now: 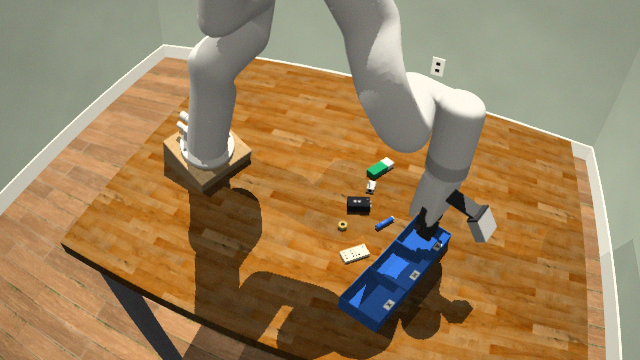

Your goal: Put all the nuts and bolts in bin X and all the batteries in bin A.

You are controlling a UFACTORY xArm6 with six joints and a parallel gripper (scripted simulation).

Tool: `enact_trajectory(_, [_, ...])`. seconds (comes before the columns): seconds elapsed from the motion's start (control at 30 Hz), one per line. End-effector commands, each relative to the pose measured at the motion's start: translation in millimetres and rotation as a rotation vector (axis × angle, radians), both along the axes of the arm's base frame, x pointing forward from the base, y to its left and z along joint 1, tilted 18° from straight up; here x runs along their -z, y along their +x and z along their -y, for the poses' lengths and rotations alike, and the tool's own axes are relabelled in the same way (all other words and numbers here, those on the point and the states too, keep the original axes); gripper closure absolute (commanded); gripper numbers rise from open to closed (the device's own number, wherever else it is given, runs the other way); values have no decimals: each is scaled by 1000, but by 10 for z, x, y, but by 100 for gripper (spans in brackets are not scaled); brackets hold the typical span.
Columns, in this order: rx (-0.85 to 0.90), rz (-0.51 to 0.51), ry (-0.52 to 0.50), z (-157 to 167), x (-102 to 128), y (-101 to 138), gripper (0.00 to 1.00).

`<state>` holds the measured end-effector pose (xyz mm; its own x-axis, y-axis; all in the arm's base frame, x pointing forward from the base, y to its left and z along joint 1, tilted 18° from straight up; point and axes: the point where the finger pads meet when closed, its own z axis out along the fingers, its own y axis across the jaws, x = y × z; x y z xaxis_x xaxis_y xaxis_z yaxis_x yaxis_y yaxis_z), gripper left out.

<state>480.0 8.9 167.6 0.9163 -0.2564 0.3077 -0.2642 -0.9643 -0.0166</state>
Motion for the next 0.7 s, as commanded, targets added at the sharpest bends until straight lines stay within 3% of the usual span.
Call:
enact_trajectory(0.0, [0, 6, 0, -13, -194, -41, 93])
enact_trajectory(0.27, [0, 6, 0, -16, -236, -55, 93])
enact_trajectory(0.33, [0, 6, 0, -27, -395, -106, 93])
enact_trajectory(0.4, [0, 6, 0, -27, -395, -106, 93])
enact_trajectory(0.67, [0, 6, 0, -71, -1030, -309, 93])
